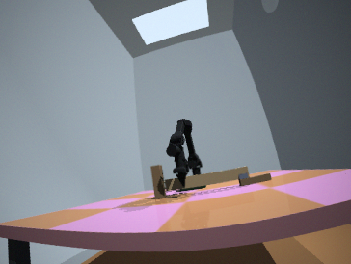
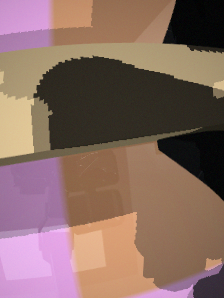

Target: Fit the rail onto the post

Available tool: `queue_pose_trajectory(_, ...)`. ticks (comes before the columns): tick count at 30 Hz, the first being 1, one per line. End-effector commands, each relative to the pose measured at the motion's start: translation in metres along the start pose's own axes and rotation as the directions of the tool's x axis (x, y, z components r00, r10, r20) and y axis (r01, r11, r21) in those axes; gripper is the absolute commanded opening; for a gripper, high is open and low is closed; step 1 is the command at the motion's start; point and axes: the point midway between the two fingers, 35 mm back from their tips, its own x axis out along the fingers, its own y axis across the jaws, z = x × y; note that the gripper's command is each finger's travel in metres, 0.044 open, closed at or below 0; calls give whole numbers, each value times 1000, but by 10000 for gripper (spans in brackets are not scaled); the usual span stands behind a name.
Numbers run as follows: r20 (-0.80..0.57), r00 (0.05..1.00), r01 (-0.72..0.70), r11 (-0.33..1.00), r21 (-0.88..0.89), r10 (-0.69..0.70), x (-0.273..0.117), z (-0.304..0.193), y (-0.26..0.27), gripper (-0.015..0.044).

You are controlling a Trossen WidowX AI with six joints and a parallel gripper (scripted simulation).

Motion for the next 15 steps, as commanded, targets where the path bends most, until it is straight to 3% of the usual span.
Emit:
queue_pose_trajectory(1,-2,1000,2,1000,-2,-2,-1,-2,-1,0)
queue_pose_trajectory(15,-3,1000,2,1000,-2,-2,0,-7,0,0)
